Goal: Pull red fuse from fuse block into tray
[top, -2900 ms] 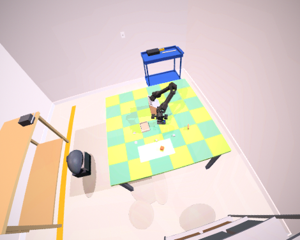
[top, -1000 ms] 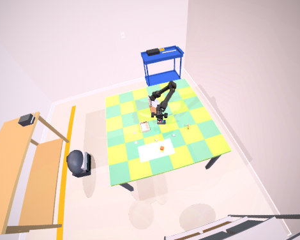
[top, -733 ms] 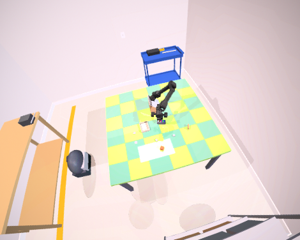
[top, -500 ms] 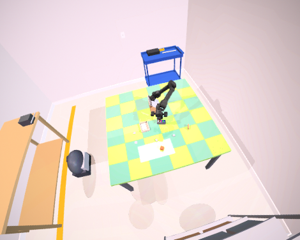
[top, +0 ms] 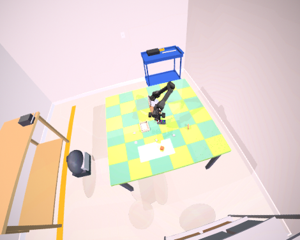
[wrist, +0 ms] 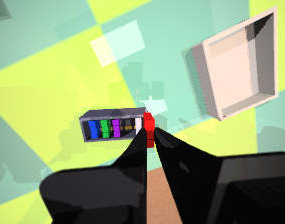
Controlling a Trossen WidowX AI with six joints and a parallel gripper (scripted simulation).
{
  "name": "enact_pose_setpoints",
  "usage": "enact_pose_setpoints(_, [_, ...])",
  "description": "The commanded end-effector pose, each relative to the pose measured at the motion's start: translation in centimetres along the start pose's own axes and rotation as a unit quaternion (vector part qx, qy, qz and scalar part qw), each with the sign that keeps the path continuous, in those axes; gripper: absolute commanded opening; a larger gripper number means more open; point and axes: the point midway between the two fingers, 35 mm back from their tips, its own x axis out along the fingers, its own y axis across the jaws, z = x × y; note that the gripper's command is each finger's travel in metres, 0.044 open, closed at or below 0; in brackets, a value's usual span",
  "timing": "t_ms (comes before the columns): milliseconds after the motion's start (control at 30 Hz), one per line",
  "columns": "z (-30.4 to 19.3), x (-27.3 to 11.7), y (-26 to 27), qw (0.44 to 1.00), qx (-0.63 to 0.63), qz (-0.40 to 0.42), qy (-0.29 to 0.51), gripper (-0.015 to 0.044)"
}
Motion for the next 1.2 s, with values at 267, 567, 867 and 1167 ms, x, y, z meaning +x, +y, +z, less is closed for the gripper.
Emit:
enact_pose_setpoints(267, [3.0,-0.1,-5.7,1.000,0.003,-0.006,0.002,0.0000])
enact_pose_setpoints(567, [4.5,0.0,-10.2,1.000,0.002,-0.006,0.003,0.0000])
enact_pose_setpoints(867, [5.2,0.4,-15.0,1.000,0.001,-0.002,0.005,0.0000])
enact_pose_setpoints(1167, [5.3,0.7,-15.7,1.000,0.000,-0.001,0.005,0.0000])
